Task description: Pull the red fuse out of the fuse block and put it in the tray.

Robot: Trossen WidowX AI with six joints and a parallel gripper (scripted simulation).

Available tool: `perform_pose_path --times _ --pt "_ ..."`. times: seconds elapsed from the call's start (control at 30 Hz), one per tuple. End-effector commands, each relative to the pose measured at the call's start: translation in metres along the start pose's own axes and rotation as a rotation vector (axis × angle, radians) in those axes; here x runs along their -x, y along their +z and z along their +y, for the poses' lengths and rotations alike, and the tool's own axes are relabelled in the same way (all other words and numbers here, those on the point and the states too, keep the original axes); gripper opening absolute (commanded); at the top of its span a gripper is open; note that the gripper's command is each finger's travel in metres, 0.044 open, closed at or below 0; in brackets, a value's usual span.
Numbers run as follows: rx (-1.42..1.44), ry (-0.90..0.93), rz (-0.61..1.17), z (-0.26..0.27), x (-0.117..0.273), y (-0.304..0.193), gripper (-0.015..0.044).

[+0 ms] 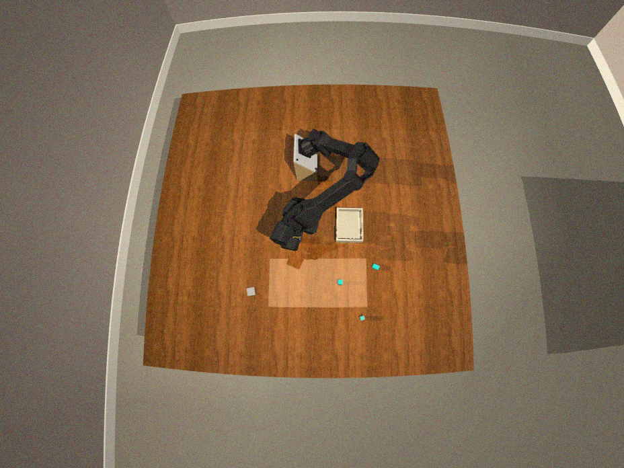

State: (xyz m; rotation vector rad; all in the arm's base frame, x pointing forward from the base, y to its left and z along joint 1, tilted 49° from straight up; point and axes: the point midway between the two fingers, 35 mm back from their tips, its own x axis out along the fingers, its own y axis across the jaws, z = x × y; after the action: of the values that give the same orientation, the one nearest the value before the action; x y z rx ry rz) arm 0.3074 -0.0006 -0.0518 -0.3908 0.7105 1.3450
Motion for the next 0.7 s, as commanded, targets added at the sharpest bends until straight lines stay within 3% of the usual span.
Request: perform_pose_path --times 0.0,0.67 --pt "0.005 -0.001 0.005 -0.0005 0.003 0.0002 0.0" --pt "0.004 -0.001 0.004 -0.0007 0.0128 0.0 0.0"
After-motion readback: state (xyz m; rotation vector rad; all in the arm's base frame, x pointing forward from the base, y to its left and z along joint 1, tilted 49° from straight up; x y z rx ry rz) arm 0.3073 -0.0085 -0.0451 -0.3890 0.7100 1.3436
